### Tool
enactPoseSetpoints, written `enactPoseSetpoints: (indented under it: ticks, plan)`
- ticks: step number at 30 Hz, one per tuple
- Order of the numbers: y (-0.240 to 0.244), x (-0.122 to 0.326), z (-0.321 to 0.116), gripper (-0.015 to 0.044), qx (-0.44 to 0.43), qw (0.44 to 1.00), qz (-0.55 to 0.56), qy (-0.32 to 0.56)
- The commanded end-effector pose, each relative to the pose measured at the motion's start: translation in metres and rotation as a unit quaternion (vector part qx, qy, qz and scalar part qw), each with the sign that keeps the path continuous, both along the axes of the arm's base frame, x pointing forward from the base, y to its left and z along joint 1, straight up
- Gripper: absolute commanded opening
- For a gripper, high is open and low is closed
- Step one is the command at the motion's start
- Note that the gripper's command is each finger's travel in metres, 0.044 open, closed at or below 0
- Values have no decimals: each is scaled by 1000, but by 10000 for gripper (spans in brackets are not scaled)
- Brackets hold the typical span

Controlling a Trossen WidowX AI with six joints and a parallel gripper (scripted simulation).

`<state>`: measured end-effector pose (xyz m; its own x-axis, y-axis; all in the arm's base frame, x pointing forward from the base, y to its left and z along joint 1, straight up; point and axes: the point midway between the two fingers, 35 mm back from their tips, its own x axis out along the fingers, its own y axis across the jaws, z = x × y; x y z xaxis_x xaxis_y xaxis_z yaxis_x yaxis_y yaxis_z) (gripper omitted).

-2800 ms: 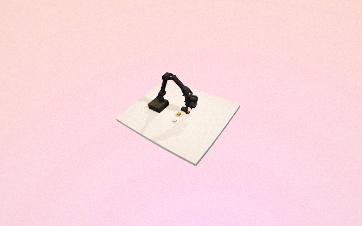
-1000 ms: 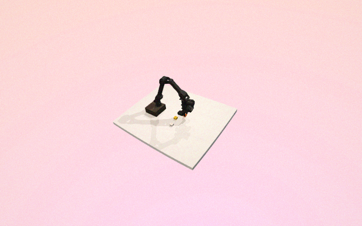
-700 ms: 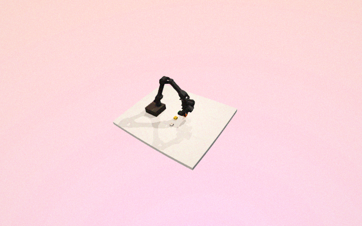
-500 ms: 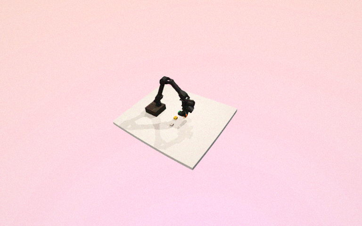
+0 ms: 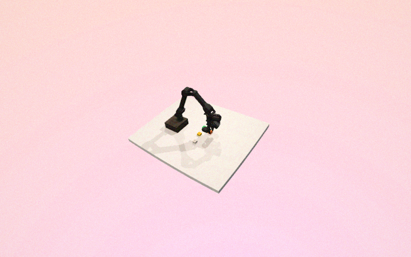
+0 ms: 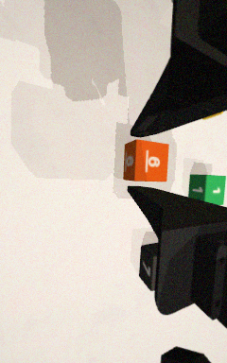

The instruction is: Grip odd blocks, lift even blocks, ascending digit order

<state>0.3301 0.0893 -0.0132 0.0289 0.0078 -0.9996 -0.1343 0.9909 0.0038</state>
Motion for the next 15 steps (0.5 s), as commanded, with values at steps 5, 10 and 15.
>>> enactPoseSetpoints:
  ticks: [5, 10, 15]
  plan:
    - [0, -1, -1, 400, 0, 1000, -2, 2]
    - [0, -1, 10, 400, 0, 1000, -2, 2]
    - [0, -2, 35, 400, 0, 1000, -2, 2]
